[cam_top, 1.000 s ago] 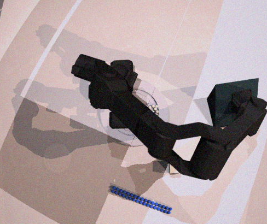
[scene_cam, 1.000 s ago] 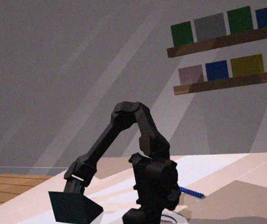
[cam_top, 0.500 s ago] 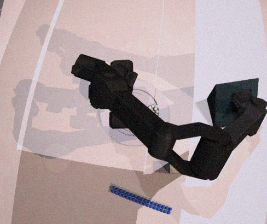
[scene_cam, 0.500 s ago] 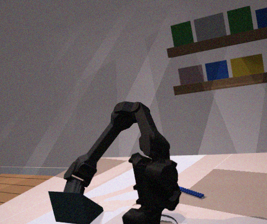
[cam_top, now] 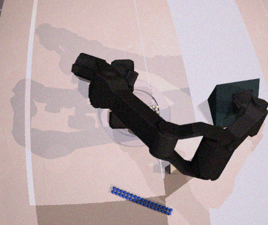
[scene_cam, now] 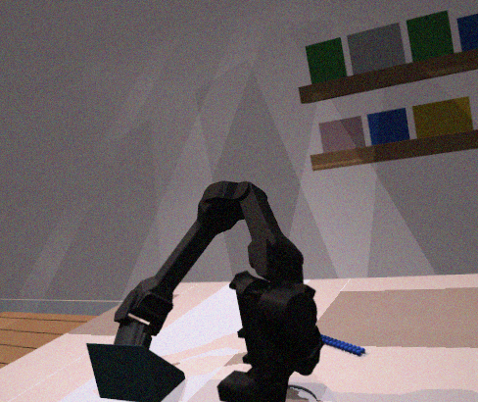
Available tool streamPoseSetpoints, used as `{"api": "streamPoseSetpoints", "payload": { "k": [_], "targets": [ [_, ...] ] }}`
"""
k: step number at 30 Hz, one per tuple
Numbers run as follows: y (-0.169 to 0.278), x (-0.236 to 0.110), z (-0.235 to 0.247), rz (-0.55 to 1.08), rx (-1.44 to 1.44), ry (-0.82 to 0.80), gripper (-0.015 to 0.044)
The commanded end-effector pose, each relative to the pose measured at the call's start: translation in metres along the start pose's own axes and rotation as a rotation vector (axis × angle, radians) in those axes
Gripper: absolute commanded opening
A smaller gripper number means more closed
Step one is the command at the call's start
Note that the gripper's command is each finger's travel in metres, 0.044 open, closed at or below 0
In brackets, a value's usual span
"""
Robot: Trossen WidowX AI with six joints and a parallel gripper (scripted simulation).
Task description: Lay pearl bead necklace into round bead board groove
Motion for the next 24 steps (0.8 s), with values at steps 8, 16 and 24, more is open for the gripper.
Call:
{"api": "streamPoseSetpoints", "payload": {
  "k": [8,16,24],
  "targets": [
    [-0.016,-0.002,0.021,-0.003,-0.005,-0.002,0.0],
    [-0.029,-0.002,0.043,-0.003,-0.006,-0.004,0.0],
    [-0.032,-0.001,0.048,-0.003,-0.006,-0.005,0.0]
  ]
}}
Point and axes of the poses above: the point midway between the two fingers, 35 mm back from their tips, its own x axis out along the fingers, its own z axis across the jaws, y = z × x, the point moved 9 cm from there along -x, back along the fingers, and after that the axes turned 4 degrees about x, right-handed, at the moved point
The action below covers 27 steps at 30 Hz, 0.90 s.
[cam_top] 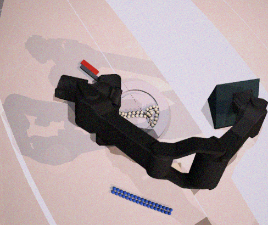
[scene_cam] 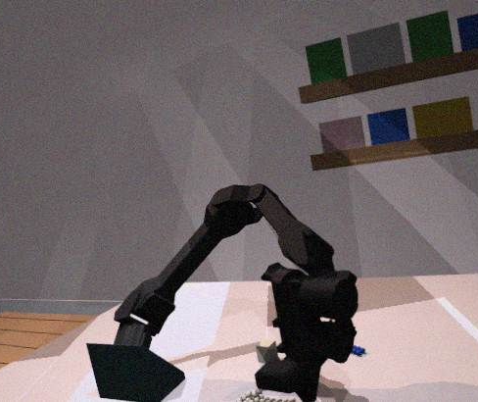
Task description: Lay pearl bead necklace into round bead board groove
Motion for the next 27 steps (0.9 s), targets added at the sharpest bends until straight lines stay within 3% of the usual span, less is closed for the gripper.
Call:
{"api": "streamPoseSetpoints", "payload": {
  "k": [1,13,27],
  "targets": [
    [-0.001,-0.0004,0.001,-0.005,0.007,-0.006,0.0],
    [-0.001,0.0062,0.0011,-0.004,0.007,-0.007,0.0],
    [-0.0017,0.0016,0.0006,-0.01,0.002,-0.002,0.0367]
  ]
}}
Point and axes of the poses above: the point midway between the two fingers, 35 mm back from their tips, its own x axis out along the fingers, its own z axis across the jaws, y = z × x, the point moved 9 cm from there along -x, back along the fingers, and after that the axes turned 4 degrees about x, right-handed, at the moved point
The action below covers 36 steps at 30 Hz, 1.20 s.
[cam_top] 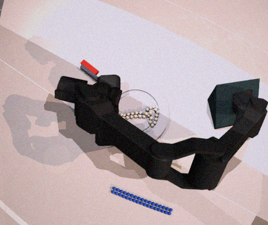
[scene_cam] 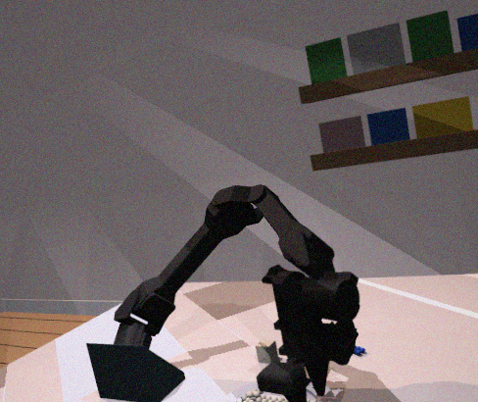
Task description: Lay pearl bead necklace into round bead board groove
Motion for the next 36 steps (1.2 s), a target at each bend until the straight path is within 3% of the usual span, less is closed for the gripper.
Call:
{"api": "streamPoseSetpoints", "payload": {
  "k": [1,3,22,23,25,36],
  "targets": [
    [0.0,-0.003,0.0,0.004,0.004,-0.004,0.0394],
    [0.001,-0.001,0.0,0.005,0.006,-0.002,0.044],
    [0.0,-0.005,0.0,0.006,0.007,-0.006,0.044],
    [0.001,-0.005,-0.001,0.006,0.009,-0.006,0.0414],
    [0.01,-0.01,-0.002,0.006,0.025,-0.005,0.038],
    [0.09,-0.035,-0.013,0.01,0.166,-0.002,0.038]
  ]
}}
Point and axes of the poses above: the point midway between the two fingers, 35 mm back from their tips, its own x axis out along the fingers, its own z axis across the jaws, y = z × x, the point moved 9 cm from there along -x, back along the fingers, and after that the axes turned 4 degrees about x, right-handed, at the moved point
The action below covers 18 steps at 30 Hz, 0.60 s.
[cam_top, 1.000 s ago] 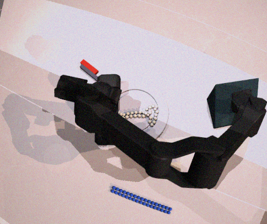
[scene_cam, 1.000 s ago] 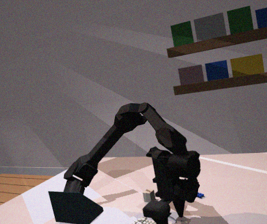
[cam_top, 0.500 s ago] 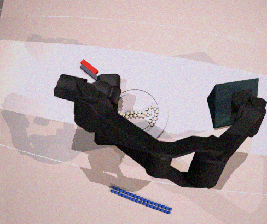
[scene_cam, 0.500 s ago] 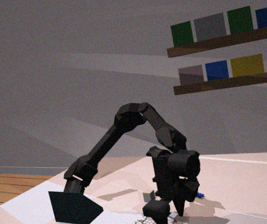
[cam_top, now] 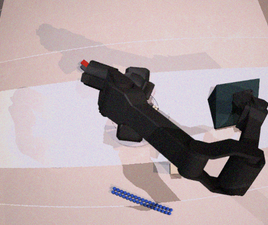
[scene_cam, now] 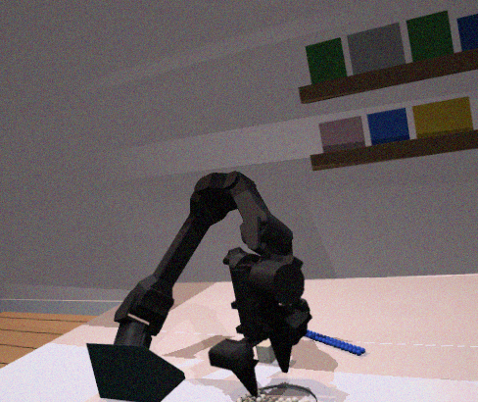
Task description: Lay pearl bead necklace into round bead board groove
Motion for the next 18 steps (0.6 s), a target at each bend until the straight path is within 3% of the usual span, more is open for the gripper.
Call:
{"api": "streamPoseSetpoints", "payload": {
  "k": [1,18],
  "targets": [
    [0.028,-0.006,-0.006,0.004,0.041,0.005,0.038],
    [0.031,0.007,-0.007,0.002,0.043,0.003,0.038]
  ]
}}
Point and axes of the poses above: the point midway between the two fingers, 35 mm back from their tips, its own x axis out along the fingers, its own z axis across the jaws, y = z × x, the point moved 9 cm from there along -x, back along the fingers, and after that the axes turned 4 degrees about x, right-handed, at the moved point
